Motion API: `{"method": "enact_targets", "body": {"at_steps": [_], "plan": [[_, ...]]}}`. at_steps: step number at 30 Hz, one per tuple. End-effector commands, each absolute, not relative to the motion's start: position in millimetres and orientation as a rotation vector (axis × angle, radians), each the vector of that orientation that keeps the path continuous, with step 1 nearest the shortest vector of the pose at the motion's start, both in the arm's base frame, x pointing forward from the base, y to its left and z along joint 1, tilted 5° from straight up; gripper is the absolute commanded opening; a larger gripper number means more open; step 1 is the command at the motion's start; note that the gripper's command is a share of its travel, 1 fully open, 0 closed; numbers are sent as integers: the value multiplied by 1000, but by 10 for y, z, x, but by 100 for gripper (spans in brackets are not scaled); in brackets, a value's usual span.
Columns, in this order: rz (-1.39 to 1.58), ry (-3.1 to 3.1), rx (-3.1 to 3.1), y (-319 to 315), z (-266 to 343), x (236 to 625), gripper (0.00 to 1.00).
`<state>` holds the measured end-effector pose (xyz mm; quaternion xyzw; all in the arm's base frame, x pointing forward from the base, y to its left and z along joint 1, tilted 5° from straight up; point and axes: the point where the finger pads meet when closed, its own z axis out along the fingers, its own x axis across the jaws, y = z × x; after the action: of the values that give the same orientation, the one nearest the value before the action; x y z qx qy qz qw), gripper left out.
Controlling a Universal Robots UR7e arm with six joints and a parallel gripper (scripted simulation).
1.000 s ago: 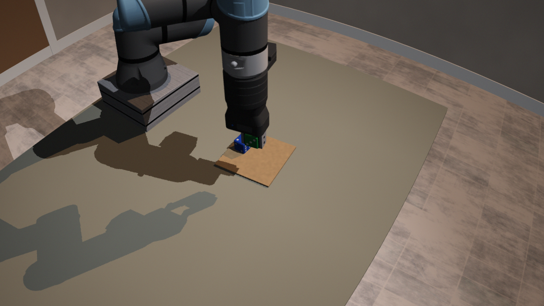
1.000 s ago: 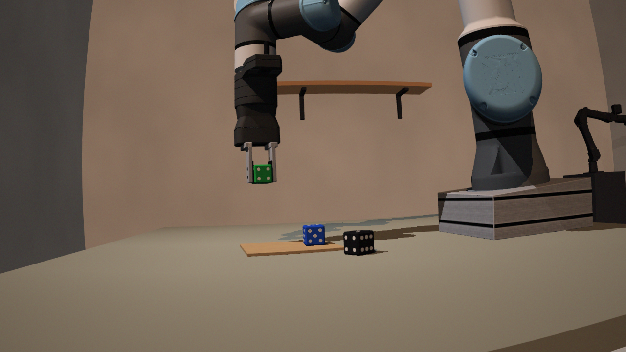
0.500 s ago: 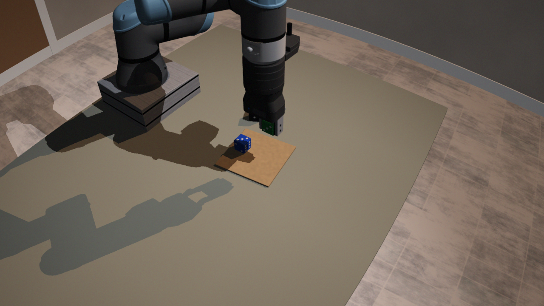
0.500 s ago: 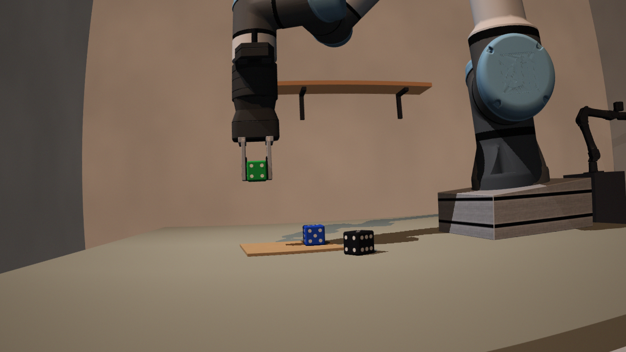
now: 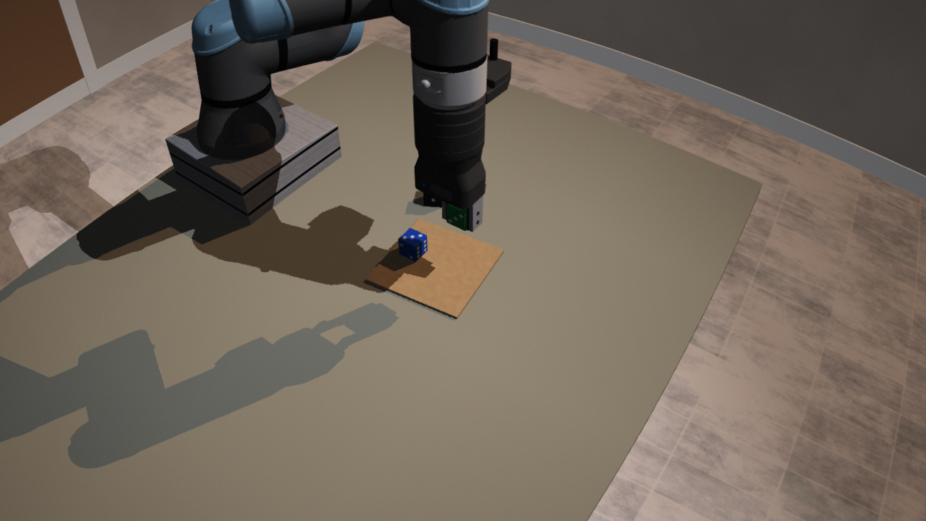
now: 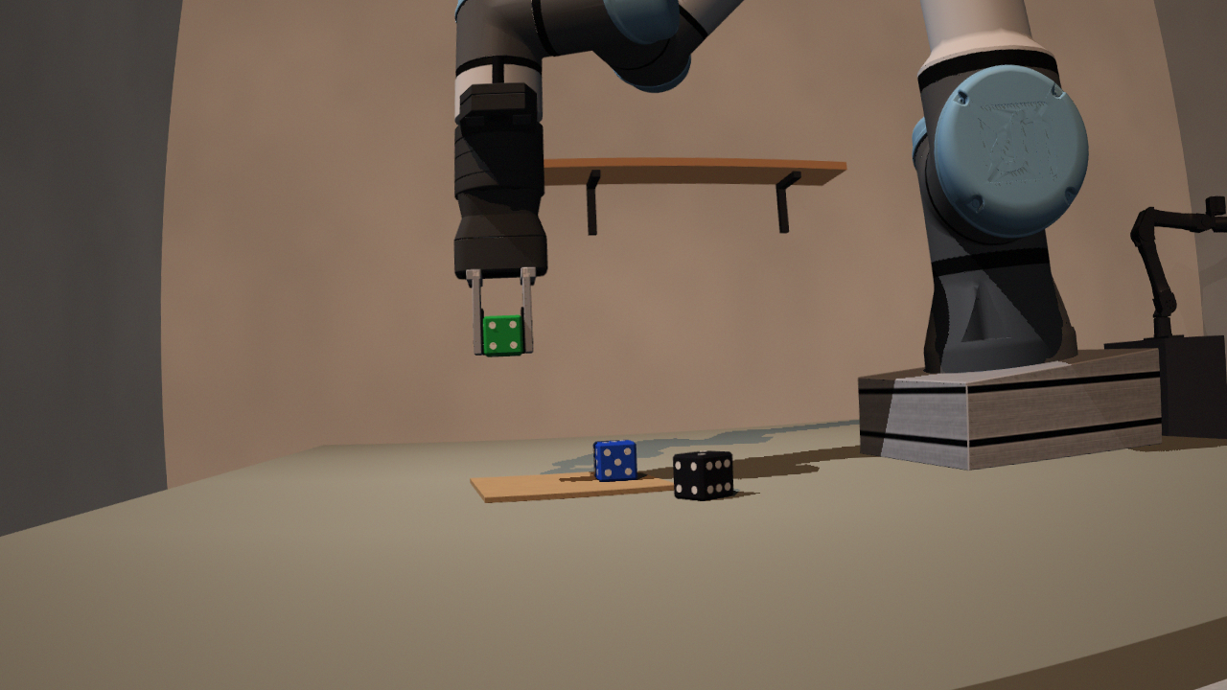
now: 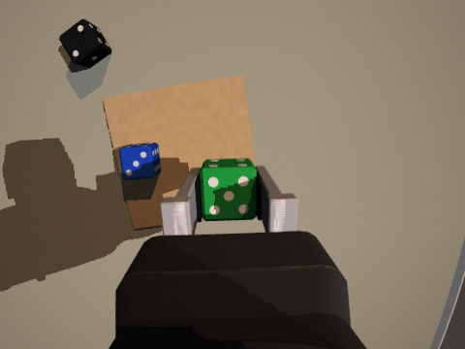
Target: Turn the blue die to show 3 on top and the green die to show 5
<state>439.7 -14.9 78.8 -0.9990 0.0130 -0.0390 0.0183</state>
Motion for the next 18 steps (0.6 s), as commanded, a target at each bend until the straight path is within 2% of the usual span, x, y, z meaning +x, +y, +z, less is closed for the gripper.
{"method": "enact_targets", "body": {"at_steps": [1,18], "plan": [[-123,41,-3103,-150,783,4401,57],[-122,41,-3103,-124,233,4453,57]]}}
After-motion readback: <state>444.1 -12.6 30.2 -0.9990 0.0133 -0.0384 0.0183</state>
